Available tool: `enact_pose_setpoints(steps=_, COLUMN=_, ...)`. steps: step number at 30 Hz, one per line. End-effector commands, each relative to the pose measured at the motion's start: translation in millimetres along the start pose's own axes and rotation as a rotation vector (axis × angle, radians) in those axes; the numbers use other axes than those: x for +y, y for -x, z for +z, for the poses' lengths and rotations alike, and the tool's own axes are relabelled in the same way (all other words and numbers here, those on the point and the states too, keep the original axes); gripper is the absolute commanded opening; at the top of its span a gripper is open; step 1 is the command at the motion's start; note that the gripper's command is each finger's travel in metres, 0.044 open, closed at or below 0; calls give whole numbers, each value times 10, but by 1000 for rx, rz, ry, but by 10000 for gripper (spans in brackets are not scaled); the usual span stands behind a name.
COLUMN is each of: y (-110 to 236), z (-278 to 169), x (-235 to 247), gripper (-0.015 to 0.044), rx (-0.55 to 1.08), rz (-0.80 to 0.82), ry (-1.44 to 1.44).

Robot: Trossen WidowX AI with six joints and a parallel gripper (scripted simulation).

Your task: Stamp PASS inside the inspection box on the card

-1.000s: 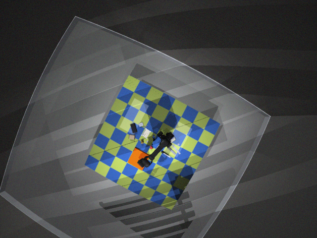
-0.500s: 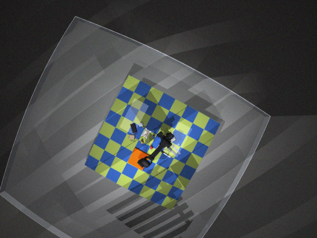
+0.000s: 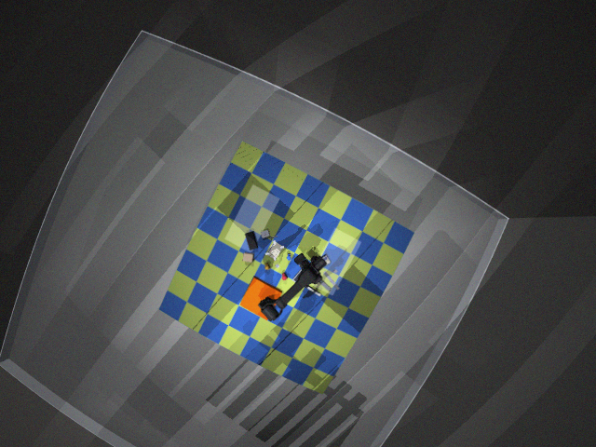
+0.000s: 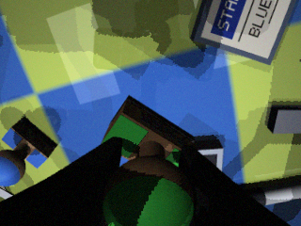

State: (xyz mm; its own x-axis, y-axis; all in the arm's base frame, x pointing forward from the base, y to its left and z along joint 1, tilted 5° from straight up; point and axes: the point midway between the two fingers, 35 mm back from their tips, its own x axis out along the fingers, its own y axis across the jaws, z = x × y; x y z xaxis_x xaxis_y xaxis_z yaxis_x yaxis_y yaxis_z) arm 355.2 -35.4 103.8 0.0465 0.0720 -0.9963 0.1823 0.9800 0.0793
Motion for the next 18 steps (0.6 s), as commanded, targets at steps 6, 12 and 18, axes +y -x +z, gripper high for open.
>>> enact_pose_setpoints(steps=6, y=3, z=-335, x=-194, gripper=0, rx=6, rz=2, ry=2)
enact_pose_setpoints(steps=12, y=-9, z=-566, x=-311, gripper=0, rx=8, rz=1, ry=2)
enact_pose_setpoints(steps=18, y=-38, z=-805, x=-410, gripper=0, rx=10, rz=0, ry=2)
